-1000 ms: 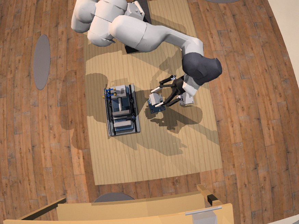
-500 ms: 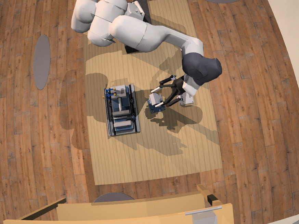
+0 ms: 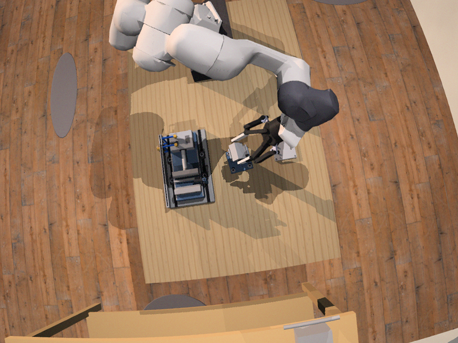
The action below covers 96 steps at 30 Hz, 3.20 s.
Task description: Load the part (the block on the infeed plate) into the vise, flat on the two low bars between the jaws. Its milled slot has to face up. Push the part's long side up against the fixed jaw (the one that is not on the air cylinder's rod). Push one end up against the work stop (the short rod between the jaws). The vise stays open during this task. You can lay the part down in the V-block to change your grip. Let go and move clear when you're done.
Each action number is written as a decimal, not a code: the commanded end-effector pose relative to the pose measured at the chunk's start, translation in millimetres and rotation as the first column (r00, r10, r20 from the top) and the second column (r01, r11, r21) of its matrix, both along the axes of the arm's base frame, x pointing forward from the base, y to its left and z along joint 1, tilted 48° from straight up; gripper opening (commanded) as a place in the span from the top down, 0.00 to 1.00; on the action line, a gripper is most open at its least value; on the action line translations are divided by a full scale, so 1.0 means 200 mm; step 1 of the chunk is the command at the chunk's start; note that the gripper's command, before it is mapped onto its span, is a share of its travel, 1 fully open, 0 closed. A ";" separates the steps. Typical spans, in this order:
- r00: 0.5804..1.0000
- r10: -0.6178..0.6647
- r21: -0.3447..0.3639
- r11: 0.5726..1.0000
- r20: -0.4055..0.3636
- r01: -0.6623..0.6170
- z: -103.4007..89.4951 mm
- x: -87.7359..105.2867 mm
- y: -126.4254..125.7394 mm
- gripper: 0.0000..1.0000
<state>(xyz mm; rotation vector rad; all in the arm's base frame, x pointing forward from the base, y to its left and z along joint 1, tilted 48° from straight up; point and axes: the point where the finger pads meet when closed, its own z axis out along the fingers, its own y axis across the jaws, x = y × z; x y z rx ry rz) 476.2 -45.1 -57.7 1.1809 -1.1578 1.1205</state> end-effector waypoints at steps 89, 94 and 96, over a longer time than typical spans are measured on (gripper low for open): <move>0.998 -0.053 0.552 0.833 0.026 0.030 0.07 0.00 -0.03 0.49; 0.998 -0.060 0.607 0.794 0.026 0.032 0.07 0.00 -0.03 0.49; 0.998 -0.063 0.629 0.777 0.026 0.032 0.08 0.00 -0.03 0.49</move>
